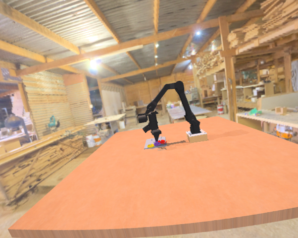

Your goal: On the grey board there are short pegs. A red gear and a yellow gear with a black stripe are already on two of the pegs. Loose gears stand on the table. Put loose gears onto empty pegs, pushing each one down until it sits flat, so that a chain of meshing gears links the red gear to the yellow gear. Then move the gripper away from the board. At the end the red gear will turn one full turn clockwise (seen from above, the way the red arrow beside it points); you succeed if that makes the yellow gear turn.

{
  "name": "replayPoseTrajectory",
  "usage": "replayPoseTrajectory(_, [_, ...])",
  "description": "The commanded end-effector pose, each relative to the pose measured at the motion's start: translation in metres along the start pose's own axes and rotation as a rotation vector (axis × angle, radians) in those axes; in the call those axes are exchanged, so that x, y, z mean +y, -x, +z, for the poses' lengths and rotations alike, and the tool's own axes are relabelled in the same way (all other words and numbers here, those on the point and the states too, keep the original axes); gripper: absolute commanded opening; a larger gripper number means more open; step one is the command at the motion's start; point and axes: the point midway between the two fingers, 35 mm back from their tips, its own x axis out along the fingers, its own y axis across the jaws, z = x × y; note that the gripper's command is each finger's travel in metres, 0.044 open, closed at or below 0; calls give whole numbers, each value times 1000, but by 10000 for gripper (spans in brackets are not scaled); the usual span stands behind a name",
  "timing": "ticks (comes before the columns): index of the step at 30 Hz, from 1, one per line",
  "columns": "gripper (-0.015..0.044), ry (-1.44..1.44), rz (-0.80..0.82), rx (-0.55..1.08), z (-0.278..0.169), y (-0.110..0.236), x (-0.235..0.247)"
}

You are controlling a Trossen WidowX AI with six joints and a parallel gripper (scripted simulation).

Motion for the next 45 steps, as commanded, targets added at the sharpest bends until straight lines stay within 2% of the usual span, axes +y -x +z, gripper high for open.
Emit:
replayPoseTrajectory(1, [0, -20, 2, -1, 1, -1, 0])
replayPoseTrajectory(19, [0, -364, 2, -1, 0, -5, 0])
replayPoseTrajectory(24, [131, -310, 2, -1, 0, -3, 0])
replayPoseTrajectory(25, [140, -291, 2, -1, 0, -3, 0])
replayPoseTrajectory(30, [140, -234, 2, -1, 1, 7, 0])
replayPoseTrajectory(36, [140, -174, 2, -1, 0, 44, 0])
replayPoseTrajectory(39, [140, -172, 2, -1, 0, 45, 0])
replayPoseTrajectory(40, [166, -190, 2, -1, 0, 39, 0])
replayPoseTrajectory(43, [245, -190, 2, -1, -3, 76, 1])
replayPoseTrajectory(45, [298, -190, 2, -1, -5, 87, 1])
